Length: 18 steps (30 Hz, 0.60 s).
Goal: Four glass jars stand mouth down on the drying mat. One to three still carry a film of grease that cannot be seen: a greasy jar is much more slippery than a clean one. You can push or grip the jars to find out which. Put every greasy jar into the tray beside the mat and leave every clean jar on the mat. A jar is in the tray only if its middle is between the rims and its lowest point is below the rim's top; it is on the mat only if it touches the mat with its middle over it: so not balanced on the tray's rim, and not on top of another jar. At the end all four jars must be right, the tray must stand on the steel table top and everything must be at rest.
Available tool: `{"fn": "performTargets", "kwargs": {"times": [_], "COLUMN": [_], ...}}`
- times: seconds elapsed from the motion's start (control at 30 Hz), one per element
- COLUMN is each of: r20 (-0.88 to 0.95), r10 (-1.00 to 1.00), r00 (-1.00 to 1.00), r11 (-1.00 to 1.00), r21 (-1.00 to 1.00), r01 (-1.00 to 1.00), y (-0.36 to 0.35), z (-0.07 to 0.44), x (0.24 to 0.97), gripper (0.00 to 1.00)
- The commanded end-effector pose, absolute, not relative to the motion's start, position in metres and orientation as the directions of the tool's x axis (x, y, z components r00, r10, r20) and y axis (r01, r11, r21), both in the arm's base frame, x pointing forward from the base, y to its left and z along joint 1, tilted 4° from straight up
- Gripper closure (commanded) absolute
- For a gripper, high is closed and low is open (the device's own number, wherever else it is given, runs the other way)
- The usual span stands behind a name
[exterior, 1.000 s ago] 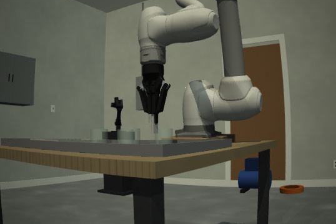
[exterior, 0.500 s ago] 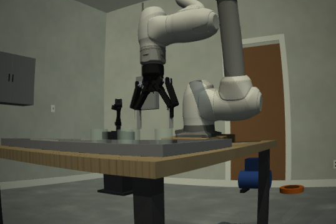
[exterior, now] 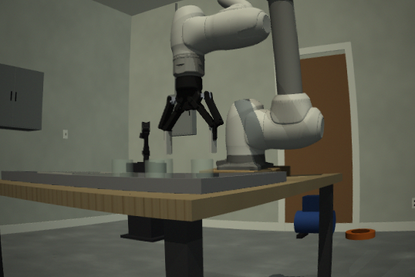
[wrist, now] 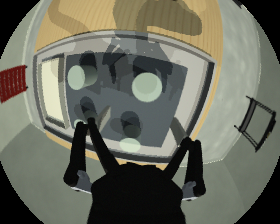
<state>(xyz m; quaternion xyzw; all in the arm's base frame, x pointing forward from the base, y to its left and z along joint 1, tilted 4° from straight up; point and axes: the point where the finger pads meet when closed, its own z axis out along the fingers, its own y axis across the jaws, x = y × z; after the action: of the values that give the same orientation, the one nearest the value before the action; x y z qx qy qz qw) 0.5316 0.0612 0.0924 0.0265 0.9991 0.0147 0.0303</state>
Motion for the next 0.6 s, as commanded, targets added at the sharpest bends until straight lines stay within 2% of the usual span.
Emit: {"fn": "performTargets", "kwargs": {"times": [0.0,0.2,0.57], "r20": [-0.059,-0.059,-0.059], "r10": [0.054,0.054,0.054], "r00": [-0.997,-0.997,-0.997], "r11": [0.998,0.998,0.998], "r21": [0.031,0.031,0.031], "r01": [0.052,0.052,0.052], "y": [0.061,0.059,-0.008], "z": [0.115,0.160,0.160], "x": [0.530,0.527,0.557], "gripper": [0.00,0.00,0.00]}}
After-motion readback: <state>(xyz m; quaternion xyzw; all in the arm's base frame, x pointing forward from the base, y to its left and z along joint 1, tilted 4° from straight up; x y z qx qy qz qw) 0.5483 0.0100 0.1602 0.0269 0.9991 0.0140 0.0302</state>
